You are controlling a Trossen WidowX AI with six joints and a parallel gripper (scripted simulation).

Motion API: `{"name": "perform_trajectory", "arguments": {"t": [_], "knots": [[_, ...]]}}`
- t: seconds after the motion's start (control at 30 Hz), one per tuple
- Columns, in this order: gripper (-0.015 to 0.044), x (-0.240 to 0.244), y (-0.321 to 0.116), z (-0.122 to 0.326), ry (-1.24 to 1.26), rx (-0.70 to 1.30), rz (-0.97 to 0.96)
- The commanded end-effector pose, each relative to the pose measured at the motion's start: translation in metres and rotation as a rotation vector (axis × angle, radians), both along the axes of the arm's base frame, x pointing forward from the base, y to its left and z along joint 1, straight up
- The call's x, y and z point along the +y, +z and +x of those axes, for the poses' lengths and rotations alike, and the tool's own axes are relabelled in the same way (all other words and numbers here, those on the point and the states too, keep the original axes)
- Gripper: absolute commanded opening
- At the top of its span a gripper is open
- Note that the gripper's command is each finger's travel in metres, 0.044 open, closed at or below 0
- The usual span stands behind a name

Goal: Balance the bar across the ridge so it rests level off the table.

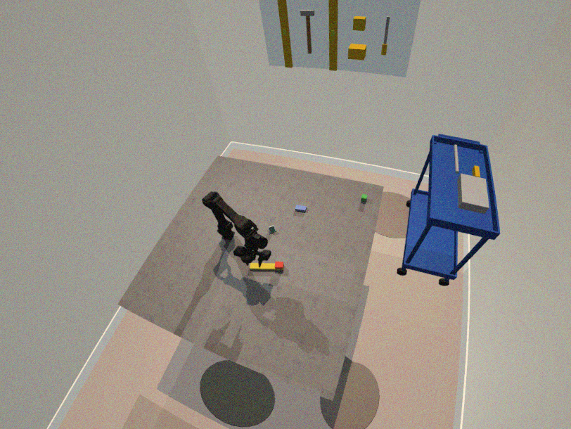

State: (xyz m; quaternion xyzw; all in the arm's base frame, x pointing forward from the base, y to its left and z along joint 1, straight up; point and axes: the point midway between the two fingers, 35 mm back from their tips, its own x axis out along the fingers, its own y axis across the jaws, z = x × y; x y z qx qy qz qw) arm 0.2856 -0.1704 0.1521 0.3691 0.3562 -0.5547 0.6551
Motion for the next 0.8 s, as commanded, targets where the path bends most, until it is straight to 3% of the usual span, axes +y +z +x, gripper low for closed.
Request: {"name": "perform_trajectory", "arguments": {"t": [0.0,0.77], "knots": [[0.0315,0.004,-0.003,0.002,-0.108,-0.042,0.064],[0.0315,0.023,-0.010,0.015,-0.734,-0.205,0.343]]}}
